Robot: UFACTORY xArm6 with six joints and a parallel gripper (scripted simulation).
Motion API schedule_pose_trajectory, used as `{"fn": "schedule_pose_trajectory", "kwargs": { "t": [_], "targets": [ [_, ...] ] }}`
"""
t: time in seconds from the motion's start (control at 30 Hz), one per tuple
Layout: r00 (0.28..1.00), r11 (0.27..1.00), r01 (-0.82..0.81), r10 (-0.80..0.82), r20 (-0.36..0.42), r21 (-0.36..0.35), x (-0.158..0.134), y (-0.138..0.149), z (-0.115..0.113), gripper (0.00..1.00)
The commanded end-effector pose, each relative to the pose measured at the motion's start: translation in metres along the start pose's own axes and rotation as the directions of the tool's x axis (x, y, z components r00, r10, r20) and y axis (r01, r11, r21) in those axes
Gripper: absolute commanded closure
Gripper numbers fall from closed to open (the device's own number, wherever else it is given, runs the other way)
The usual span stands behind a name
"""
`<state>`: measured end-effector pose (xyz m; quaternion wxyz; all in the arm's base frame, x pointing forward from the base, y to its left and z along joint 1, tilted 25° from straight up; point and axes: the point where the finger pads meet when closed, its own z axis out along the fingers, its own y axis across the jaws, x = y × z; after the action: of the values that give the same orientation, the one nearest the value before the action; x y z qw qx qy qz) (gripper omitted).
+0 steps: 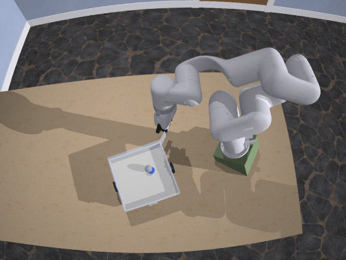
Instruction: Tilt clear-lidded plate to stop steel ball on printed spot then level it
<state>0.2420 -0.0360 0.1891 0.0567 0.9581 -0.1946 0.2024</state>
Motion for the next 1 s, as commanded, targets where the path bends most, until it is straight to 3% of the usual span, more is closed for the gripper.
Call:
{"fn": "schedule_pose_trajectory", "kwargs": {
  "t": [0.0, 0.97],
  "targets": [
    [1.000, 1.000, -0.001, 0.001, -0.006, 0.003, 0.0013, -0.0009, -0.0022, 1.00],
    [1.000, 1.000, -0.001, 0.001, -0.006, 0.003, 0.0019, -0.0007, -0.0017, 1.00]
  ]
}}
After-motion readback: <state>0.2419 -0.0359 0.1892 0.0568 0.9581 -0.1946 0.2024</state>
